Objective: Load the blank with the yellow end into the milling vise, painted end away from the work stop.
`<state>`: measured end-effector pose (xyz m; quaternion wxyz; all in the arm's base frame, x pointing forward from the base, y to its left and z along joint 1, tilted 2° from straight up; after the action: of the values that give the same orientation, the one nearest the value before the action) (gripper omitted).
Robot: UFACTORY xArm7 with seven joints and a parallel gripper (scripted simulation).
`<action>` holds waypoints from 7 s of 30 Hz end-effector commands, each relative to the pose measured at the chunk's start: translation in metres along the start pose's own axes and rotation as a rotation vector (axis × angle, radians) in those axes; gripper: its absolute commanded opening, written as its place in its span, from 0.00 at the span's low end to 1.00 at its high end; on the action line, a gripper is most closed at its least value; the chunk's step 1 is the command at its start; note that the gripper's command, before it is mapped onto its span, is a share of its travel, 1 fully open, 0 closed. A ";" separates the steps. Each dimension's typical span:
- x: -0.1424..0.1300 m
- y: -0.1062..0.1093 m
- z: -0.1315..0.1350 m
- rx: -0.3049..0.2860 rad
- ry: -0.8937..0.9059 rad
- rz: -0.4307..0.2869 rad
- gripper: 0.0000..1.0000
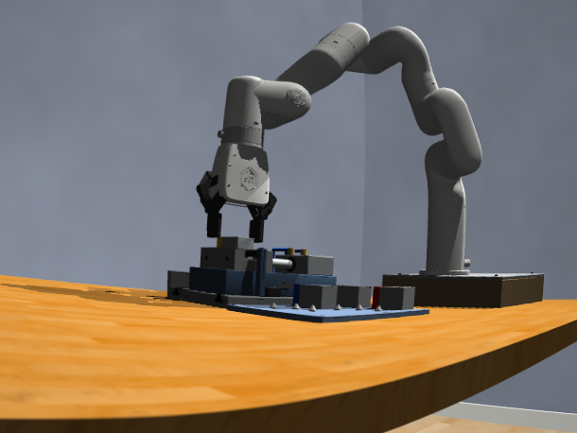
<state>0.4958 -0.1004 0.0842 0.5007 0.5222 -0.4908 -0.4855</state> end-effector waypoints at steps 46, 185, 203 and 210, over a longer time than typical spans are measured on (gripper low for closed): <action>0.000 0.010 -0.001 0.004 0.000 0.001 1.00; 0.000 0.105 -0.001 0.004 0.000 0.001 1.00; 0.000 0.103 -0.001 0.004 0.000 0.001 1.00; 0.000 0.102 -0.001 0.004 0.000 0.001 1.00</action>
<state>0.4932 -0.1021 0.1842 0.5008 0.5221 -0.4906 -0.4856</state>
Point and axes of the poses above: the point where the finger pads meet when closed, its own y axis back along the fingers, its own z axis across the jaws, x = y × z, the point moved 2 cm from there along y, back along the fingers, and after that the axes turned 2 degrees about -y, right-handed, at the moved point
